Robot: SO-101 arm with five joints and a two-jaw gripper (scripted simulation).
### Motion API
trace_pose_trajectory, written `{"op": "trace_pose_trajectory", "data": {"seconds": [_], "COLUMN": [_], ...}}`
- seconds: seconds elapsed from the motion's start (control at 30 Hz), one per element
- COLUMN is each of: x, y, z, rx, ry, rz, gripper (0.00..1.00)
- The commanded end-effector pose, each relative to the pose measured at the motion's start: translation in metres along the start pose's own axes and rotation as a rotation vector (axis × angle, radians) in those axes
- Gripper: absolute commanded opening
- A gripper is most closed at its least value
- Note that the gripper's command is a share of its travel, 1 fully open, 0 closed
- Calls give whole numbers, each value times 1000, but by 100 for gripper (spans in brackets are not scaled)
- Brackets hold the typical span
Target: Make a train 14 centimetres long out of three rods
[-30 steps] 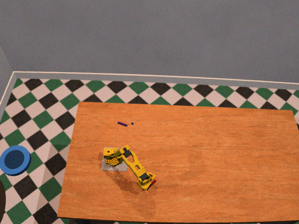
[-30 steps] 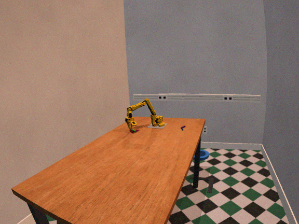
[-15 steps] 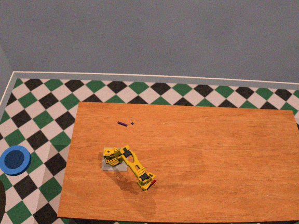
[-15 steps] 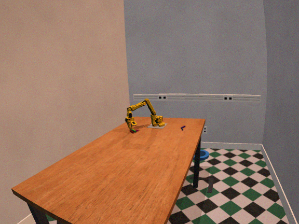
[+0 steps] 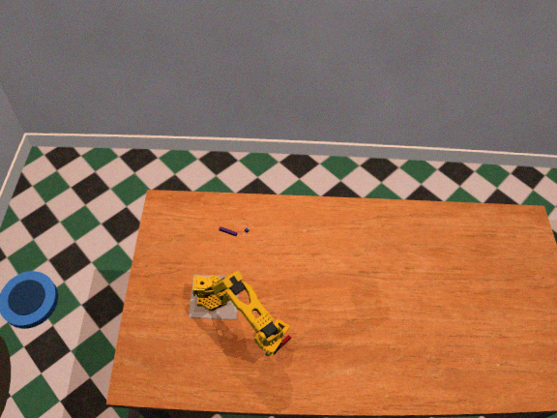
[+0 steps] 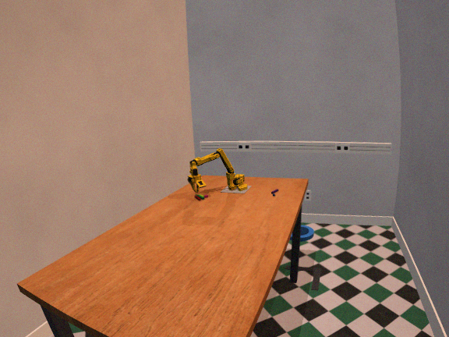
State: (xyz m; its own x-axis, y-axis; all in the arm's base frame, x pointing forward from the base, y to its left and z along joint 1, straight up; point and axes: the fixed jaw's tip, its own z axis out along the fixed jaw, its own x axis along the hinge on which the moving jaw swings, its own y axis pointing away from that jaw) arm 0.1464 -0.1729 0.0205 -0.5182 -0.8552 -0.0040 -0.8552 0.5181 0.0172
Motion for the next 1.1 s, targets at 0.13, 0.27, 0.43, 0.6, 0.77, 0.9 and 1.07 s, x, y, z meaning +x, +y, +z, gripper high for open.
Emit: {"op": "trace_pose_trajectory", "data": {"seconds": [0.13,0.27,0.43,0.6,0.77,0.9,1.07], "x": [1,1,1,1,1,1,1], "y": [1,1,1,1,1,1,1], "z": [-9,-13,-14,-14,-14,-14,-14], "rx": [-17,-17,-17,-17,-17,-17,-17], "ry": [-7,-7,-7,-7,-7,-7,-7], "rz": [1,1,1,1,1,1,1], "gripper": [0,0,0,0,0,0,0]}}
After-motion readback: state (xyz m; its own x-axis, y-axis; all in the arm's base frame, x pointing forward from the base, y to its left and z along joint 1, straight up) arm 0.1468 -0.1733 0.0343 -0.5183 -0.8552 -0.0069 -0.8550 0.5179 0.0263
